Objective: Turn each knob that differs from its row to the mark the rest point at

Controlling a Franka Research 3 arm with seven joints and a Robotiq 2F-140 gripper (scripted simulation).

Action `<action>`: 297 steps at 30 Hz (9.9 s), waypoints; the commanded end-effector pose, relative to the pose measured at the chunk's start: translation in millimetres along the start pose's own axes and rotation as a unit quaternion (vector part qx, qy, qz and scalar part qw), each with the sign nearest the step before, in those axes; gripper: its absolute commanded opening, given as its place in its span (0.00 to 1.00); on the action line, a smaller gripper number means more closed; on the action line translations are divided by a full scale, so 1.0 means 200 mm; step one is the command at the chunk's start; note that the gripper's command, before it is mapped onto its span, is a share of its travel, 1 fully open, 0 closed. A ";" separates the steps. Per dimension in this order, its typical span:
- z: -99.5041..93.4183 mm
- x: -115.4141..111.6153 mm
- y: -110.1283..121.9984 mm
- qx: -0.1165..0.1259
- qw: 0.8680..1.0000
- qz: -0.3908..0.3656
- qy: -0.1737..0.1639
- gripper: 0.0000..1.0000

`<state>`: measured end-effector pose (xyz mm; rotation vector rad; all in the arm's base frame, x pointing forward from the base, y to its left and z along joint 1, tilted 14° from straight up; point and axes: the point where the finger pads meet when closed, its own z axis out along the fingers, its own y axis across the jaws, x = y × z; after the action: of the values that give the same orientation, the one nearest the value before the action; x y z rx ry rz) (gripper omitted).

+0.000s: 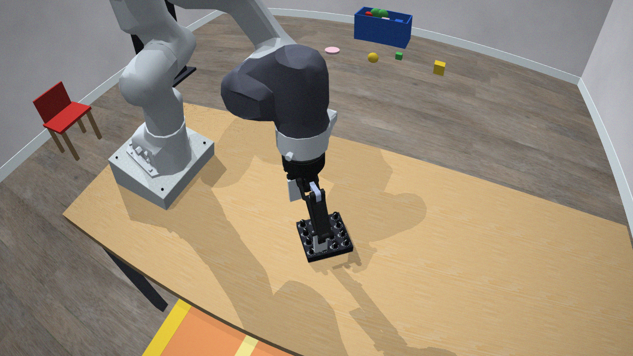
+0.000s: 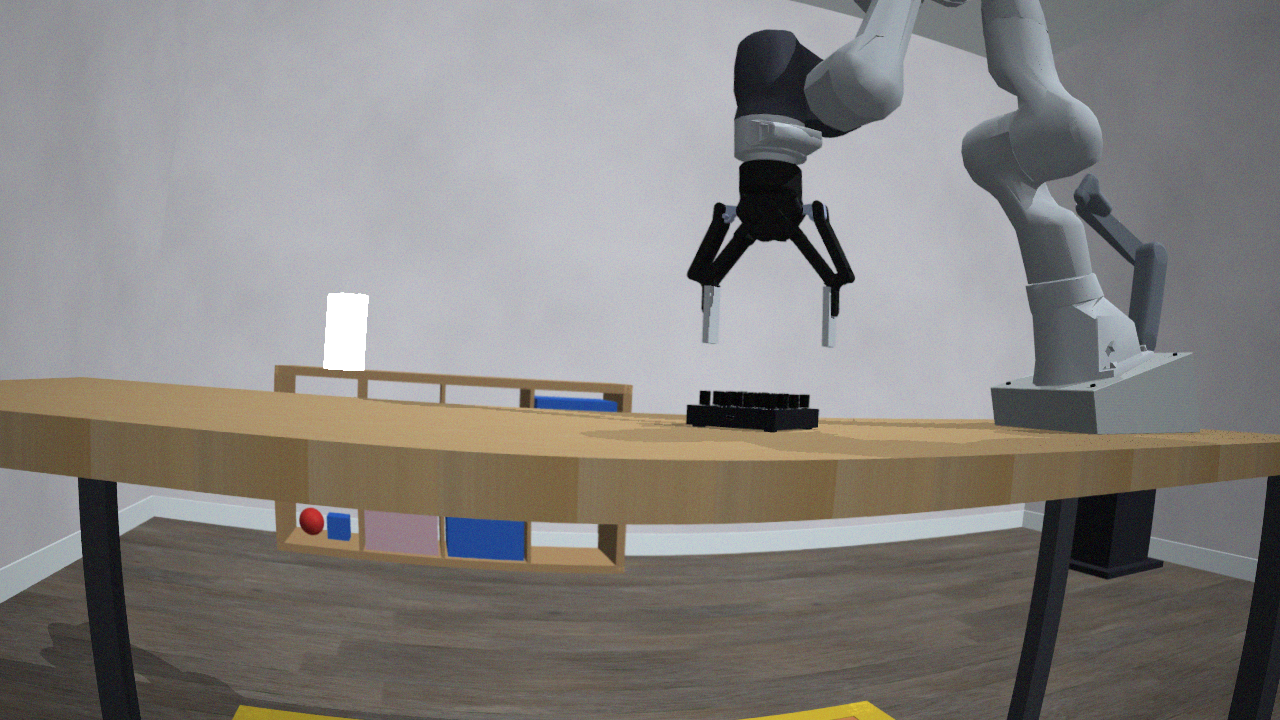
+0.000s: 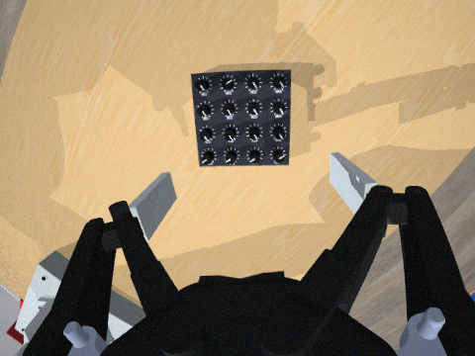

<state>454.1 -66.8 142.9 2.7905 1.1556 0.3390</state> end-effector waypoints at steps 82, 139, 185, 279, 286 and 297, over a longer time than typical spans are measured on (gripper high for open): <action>0.00 -0.26 -0.02 -0.001 1.000 -0.005 0.003 1.00; 0.00 -0.26 -0.02 -0.001 1.000 -0.005 0.003 1.00; -0.02 -0.17 0.00 -0.005 0.964 0.266 0.001 1.00; -0.07 0.12 0.00 -0.006 0.558 0.830 0.005 1.00; -0.07 0.13 0.00 -0.006 0.520 0.854 0.005 1.00; -0.08 0.17 0.00 -0.005 0.443 0.896 0.005 1.00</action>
<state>473.4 -44.1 162.7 2.6055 -1.9751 0.3604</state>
